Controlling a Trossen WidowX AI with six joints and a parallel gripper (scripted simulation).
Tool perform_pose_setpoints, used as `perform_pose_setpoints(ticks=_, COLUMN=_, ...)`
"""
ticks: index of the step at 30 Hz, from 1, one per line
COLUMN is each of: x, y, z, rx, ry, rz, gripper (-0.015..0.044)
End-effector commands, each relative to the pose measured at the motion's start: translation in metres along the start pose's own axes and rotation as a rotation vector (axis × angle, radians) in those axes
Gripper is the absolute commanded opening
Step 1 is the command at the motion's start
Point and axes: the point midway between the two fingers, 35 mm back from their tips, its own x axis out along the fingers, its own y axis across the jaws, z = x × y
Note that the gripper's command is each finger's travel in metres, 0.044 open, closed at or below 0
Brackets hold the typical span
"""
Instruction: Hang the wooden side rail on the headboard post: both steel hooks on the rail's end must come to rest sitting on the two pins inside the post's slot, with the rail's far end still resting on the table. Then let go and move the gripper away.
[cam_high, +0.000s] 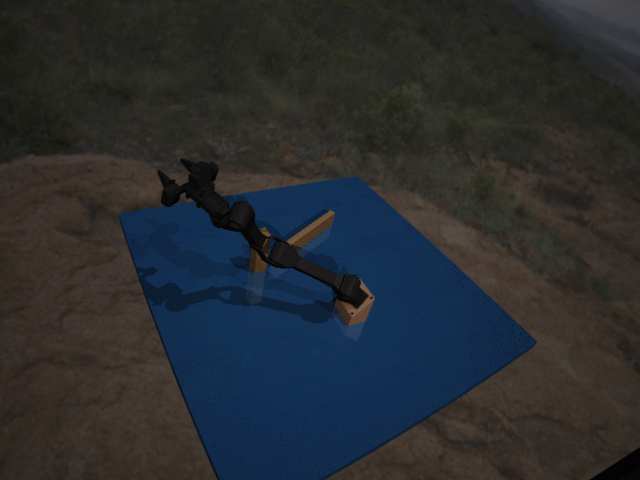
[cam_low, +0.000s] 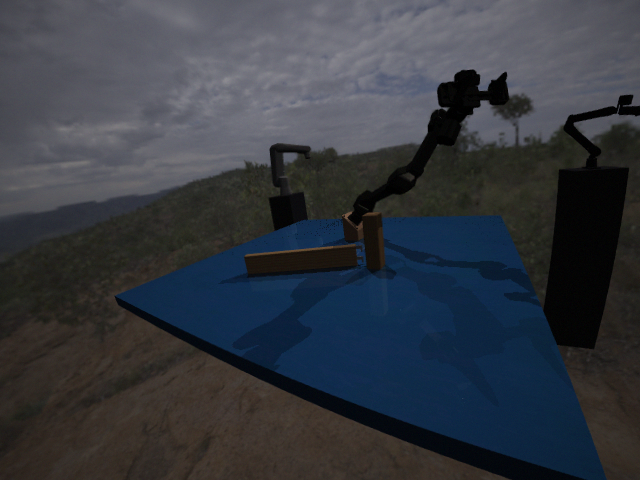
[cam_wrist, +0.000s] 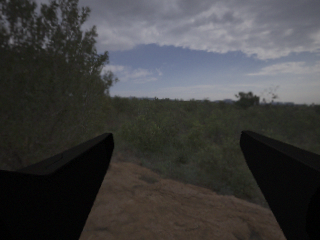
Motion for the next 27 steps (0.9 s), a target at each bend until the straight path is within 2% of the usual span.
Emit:
perform_pose_setpoints(ticks=1, x=-0.001, y=0.001, z=0.001, rx=0.015, ry=-0.004, rz=0.004, gripper=0.0426)
perform_pose_setpoints(ticks=2, x=-0.004, y=0.006, z=0.005, rx=0.061, ry=-0.017, rz=0.018, gripper=0.044)
perform_pose_setpoints(ticks=8, x=-0.04, y=0.041, z=0.057, rx=0.62, ry=-0.133, rz=0.184, gripper=0.044)
perform_pose_setpoints(ticks=14, x=-0.081, y=0.051, z=0.11, rx=1.204, ry=-0.192, rz=0.366, gripper=0.044)
perform_pose_setpoints(ticks=20, x=-0.119, y=0.037, z=0.159, rx=1.791, ry=-0.204, rz=0.559, gripper=0.044)
perform_pose_setpoints(ticks=27, x=-0.157, y=-0.01, z=0.206, rx=2.493, ry=-0.191, rz=0.806, gripper=0.044)
